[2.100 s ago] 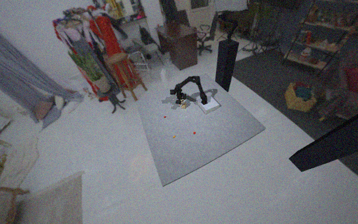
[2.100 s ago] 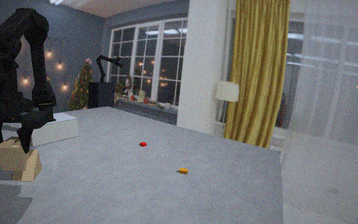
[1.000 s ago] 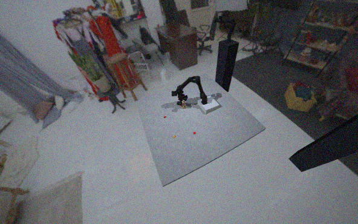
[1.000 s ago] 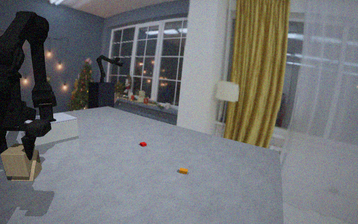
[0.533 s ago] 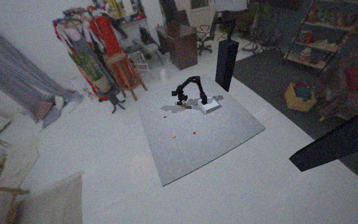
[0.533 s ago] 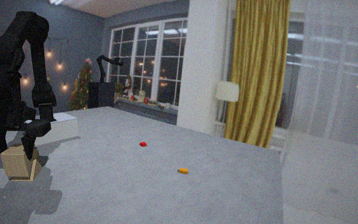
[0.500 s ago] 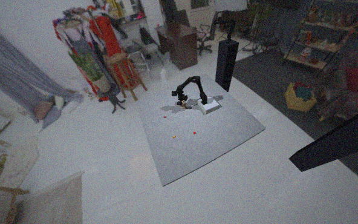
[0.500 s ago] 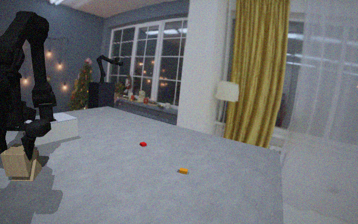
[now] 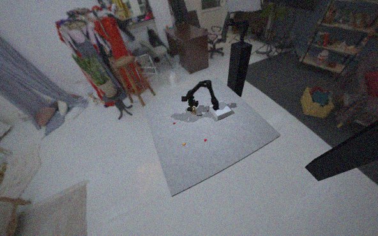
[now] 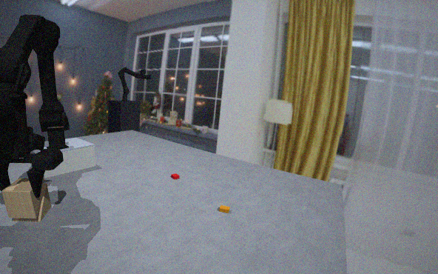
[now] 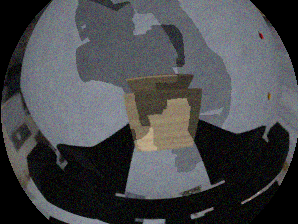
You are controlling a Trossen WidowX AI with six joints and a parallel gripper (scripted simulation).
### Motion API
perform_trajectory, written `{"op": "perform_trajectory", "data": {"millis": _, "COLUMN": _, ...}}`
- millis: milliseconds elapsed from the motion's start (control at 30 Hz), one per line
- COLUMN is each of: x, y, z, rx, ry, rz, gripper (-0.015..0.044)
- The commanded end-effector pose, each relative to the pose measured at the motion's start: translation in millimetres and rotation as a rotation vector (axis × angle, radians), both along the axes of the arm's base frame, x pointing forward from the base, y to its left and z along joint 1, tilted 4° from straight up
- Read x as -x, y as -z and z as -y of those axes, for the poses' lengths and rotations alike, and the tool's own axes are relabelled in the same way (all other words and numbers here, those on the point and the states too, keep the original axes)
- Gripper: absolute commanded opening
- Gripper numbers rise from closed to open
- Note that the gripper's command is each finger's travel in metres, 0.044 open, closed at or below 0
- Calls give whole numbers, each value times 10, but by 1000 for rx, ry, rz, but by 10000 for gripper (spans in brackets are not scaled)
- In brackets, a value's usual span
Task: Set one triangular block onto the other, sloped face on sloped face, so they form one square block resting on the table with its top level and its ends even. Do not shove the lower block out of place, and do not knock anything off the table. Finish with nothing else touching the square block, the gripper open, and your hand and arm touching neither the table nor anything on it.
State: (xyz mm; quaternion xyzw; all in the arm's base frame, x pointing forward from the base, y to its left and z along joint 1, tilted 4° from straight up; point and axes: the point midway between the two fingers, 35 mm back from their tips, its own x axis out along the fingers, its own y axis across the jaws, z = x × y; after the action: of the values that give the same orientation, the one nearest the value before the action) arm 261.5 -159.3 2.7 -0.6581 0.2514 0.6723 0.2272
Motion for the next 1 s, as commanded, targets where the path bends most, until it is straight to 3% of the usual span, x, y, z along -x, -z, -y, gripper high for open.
{"op": "perform_trajectory", "data": {"millis": 0, "x": 25, "y": 36, "z": -4, "rx": 3, "ry": -7, "rz": -6, "gripper": 0}}
{"op": "perform_trajectory", "data": {"millis": 967, "x": 63, "y": 136, "z": -34, "rx": 2, "ry": -6, "rz": -6, "gripper": 0}}
